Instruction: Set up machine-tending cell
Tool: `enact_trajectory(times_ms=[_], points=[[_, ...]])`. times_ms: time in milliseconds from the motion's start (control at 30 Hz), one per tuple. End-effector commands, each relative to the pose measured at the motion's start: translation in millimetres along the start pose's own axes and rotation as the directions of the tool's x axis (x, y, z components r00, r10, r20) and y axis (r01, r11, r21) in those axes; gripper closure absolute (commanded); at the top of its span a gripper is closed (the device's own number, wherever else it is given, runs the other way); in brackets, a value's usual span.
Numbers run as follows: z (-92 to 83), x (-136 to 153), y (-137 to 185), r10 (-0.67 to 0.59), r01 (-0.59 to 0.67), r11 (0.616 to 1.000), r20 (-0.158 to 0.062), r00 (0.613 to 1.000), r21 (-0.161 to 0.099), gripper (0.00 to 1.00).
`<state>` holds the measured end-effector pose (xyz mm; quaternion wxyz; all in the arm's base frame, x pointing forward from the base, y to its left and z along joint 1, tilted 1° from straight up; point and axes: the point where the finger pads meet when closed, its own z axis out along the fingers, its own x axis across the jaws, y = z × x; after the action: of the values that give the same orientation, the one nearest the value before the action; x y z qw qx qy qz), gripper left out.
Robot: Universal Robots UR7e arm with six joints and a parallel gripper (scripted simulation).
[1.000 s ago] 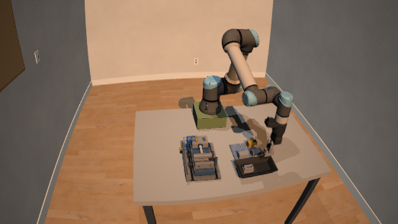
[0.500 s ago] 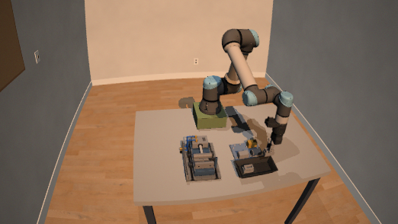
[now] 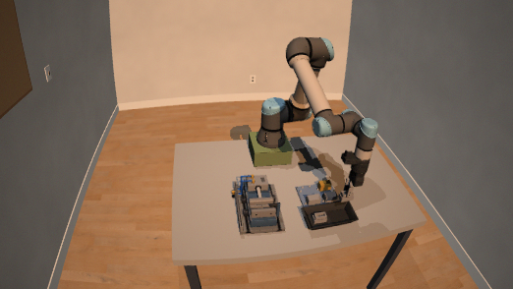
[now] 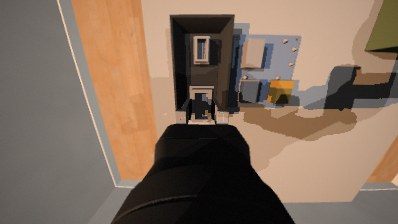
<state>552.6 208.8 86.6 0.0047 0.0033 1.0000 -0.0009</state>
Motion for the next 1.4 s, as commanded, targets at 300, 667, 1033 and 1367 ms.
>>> enact_trajectory(times_ms=[300, 667, 1033, 1367], points=[[-0.9, -2.1, -0.6, 0.001, -0.001, 1.0, 0.003, 1.0, 0.0, 1.0], [-0.9, -2.1, -0.6, 0.001, -0.001, 1.0, 0.003, 1.0, 0.0, 1.0], [-0.6, -2.0, -0.6, 0.001, -0.001, 1.0, 0.002, 1.0, 0.0, 1.0], [5.0, -0.3, -1.0, 0.002, -0.002, 1.0, -0.002, 1.0, 0.001, 1.0]])
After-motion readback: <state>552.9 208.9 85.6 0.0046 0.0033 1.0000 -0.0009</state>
